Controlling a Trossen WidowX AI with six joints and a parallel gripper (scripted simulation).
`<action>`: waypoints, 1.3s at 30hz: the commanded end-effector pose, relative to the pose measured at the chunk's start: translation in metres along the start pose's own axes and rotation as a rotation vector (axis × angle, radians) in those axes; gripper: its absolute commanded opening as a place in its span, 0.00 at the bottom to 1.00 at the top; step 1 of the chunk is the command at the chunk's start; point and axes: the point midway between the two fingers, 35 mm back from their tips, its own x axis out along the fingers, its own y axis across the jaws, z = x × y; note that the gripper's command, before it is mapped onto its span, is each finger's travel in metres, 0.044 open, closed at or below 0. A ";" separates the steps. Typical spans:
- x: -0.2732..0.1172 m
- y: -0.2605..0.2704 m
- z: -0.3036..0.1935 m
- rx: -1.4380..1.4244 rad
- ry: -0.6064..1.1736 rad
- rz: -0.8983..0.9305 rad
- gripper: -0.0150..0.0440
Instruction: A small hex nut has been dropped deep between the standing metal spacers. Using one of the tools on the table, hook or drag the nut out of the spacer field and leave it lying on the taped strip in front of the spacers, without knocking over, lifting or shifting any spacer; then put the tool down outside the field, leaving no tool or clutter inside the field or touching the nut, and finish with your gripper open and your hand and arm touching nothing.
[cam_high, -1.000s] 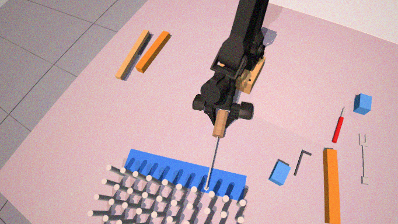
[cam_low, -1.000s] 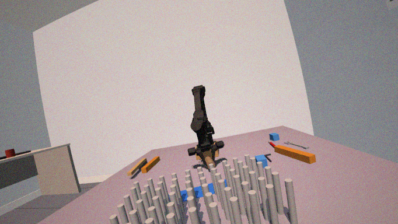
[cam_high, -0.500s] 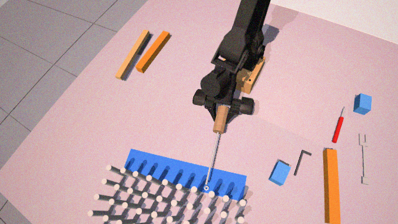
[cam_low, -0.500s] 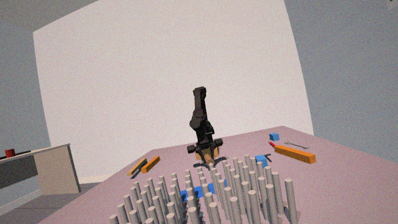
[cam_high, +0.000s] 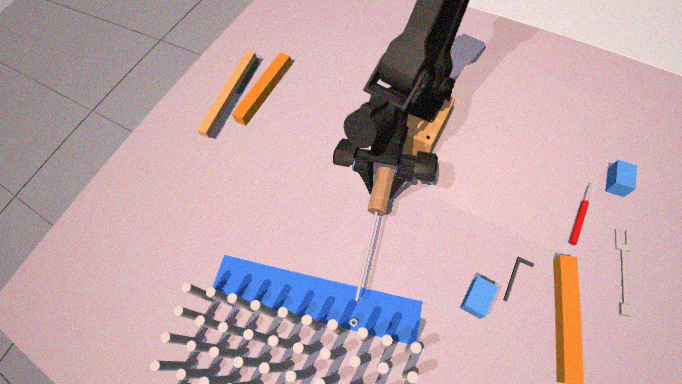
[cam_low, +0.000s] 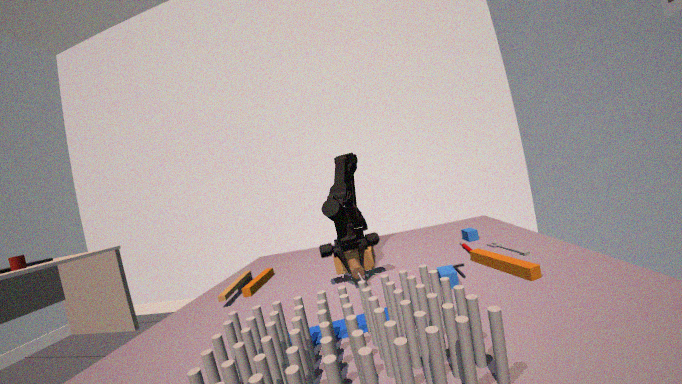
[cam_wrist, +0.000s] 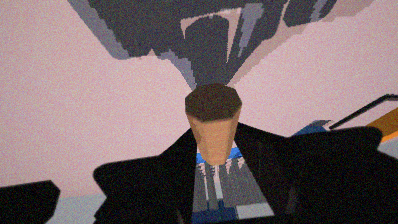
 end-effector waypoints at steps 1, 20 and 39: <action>-0.014 0.003 -0.017 -0.009 0.024 0.003 0.25; -0.096 0.001 -0.061 -0.008 0.024 0.003 0.25; -0.096 0.028 -0.071 -0.459 -0.020 0.066 0.25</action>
